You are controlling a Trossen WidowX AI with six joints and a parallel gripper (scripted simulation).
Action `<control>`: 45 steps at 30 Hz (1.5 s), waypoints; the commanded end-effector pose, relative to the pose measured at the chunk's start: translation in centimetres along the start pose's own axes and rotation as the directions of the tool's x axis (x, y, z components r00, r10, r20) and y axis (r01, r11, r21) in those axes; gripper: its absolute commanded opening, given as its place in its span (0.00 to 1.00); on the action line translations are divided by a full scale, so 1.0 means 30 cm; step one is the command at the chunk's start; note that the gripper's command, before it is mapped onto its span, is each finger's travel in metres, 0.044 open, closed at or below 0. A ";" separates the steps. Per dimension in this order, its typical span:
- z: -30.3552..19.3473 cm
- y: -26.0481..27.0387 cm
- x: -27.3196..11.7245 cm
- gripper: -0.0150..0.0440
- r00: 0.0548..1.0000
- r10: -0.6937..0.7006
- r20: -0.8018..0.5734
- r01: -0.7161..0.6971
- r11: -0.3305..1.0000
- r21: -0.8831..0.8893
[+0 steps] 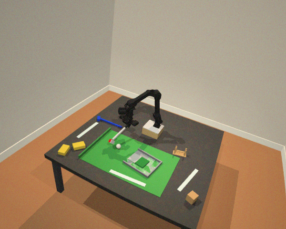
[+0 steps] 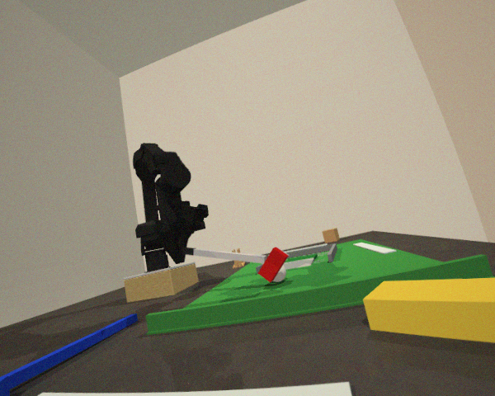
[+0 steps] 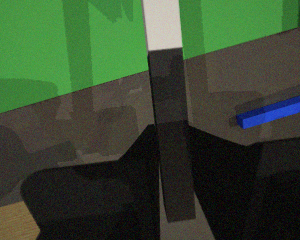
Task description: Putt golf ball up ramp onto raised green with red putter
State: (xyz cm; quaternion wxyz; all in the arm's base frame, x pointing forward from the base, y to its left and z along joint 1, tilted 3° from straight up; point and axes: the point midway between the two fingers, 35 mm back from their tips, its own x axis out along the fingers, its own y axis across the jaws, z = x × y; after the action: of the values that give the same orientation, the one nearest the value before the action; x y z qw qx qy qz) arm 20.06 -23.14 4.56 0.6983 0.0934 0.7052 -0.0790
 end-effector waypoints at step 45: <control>0.002 0.365 0.049 0.25 1.000 0.010 0.000 -0.010 1.000 0.003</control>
State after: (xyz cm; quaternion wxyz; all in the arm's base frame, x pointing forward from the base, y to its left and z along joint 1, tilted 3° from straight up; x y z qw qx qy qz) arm 22.73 -14.22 3.23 0.6964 0.0937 0.7081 -0.0702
